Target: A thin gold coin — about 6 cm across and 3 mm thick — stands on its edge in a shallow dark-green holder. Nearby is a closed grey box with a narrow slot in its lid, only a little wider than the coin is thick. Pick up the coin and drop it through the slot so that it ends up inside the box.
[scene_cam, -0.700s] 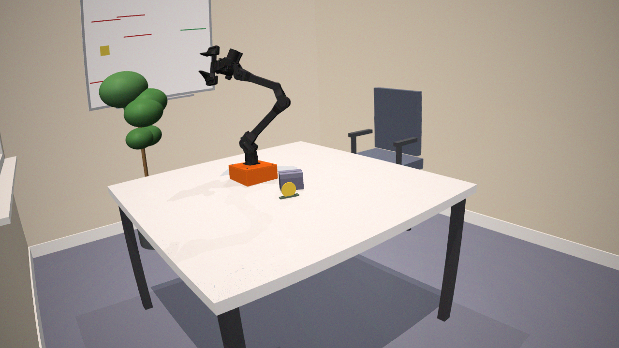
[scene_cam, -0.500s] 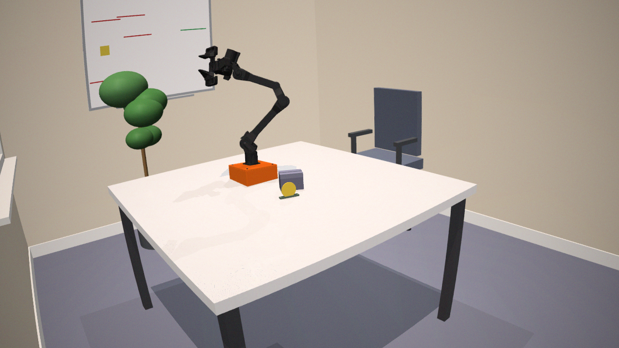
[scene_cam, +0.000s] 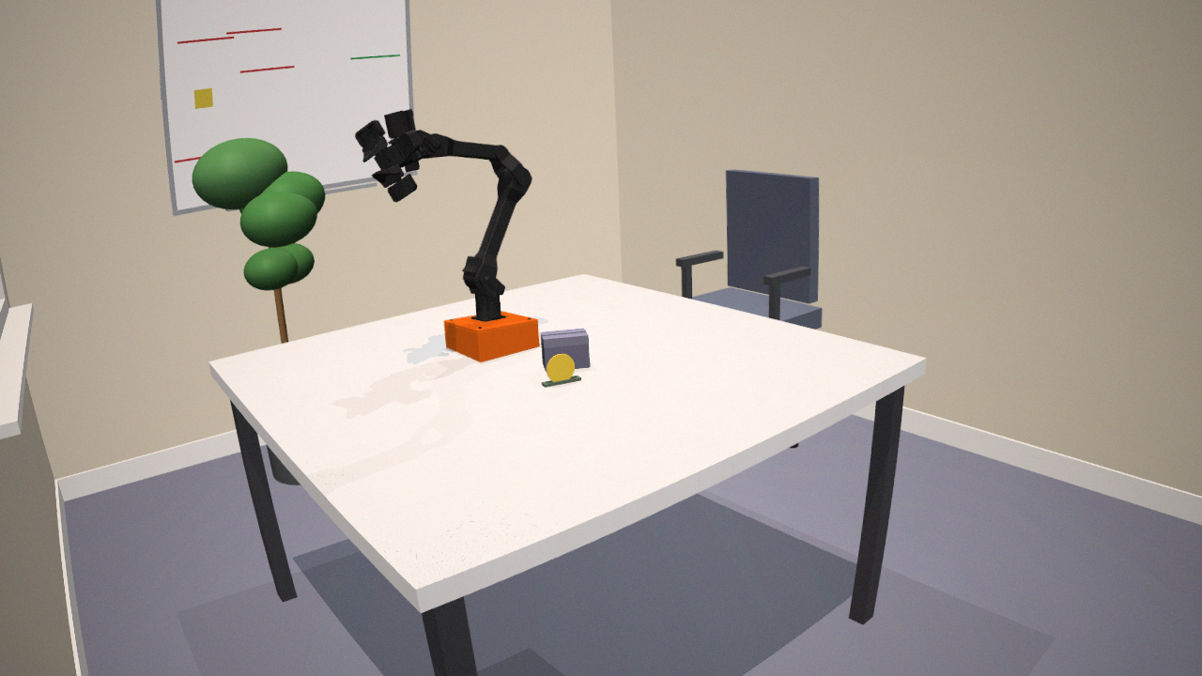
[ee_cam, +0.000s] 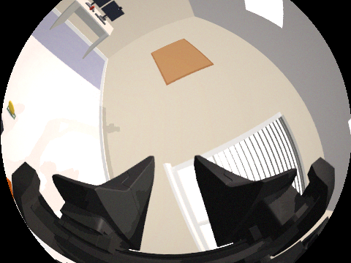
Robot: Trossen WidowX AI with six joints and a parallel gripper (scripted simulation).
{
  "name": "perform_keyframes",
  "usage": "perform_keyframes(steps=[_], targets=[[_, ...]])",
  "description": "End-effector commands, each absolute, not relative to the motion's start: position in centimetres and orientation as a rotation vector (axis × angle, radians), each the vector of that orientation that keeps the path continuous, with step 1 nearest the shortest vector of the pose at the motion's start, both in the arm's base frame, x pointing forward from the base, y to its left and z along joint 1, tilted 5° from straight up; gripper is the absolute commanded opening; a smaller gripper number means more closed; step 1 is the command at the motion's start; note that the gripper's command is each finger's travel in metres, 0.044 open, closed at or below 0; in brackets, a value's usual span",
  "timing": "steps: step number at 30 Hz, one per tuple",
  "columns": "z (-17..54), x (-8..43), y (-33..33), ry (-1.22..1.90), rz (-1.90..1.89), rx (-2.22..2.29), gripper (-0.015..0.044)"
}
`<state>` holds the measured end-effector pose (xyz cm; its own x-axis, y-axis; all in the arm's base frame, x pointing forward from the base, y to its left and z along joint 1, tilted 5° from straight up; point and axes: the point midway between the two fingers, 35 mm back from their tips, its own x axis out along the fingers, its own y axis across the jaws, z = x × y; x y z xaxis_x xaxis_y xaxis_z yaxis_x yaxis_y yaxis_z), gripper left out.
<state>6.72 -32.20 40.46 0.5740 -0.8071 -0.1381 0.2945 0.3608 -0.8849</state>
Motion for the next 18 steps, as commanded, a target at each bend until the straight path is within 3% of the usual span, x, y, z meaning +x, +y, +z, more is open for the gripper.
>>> perform_keyframes(steps=[1,10,18], targets=[[36.5,12.5,-33.4,0.658,-0.58,-0.86,0.0161],[28.2,24.0,-30.6,0.759,-0.159,-0.75,0.0161],[20.5,31.6,-23.9,0.937,0.231,-0.723,0.0161]])
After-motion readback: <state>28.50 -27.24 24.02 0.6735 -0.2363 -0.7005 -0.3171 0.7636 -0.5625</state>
